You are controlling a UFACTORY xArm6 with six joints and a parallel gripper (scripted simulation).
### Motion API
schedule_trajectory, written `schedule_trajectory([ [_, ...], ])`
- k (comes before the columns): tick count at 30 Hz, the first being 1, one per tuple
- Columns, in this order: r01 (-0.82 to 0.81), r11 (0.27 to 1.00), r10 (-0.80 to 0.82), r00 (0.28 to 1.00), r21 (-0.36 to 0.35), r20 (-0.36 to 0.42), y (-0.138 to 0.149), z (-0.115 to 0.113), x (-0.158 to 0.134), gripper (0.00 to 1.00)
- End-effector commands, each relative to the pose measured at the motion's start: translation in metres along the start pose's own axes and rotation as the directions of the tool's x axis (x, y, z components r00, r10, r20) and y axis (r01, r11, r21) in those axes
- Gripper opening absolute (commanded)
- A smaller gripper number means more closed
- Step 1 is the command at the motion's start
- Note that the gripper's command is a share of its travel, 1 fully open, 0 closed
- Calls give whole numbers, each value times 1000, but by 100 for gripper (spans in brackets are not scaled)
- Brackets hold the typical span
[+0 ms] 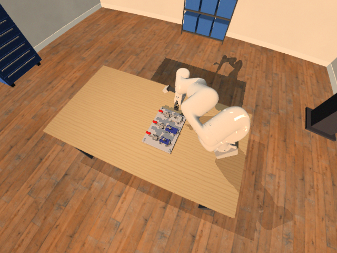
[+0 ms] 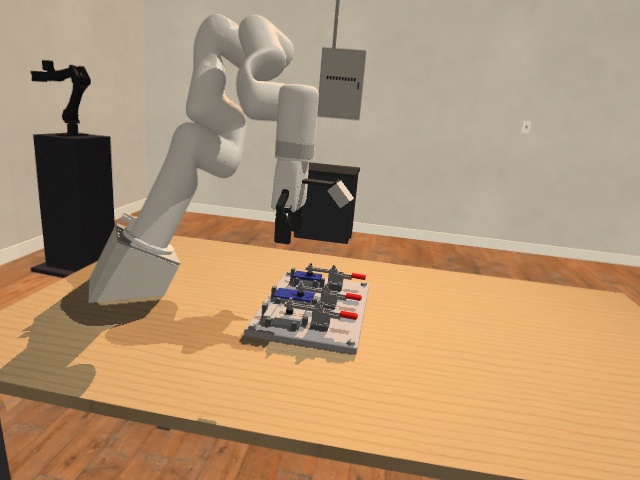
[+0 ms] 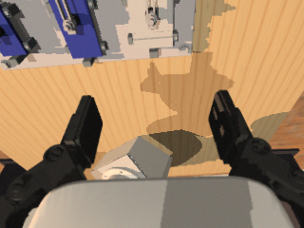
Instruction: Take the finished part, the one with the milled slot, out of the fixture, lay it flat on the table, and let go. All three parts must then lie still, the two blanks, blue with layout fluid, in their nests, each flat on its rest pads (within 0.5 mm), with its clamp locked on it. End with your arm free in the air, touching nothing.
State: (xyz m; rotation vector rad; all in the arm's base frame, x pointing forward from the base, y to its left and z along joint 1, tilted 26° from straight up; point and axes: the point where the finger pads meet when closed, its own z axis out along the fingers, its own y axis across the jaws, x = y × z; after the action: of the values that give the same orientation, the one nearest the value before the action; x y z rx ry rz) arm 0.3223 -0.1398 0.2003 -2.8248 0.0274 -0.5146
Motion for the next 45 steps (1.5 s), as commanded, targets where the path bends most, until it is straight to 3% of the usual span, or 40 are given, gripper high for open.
schedule_trajectory([
  [1,30,1000,-30,1000,1,-5,0,0,3,100],
  [8,31,1000,-31,1000,1,-5,-1,0,3,100],
  [9,31,1000,-31,1000,1,-5,-1,0,3,0],
  [45,31,1000,-31,1000,1,-5,-1,0,3,0],
])
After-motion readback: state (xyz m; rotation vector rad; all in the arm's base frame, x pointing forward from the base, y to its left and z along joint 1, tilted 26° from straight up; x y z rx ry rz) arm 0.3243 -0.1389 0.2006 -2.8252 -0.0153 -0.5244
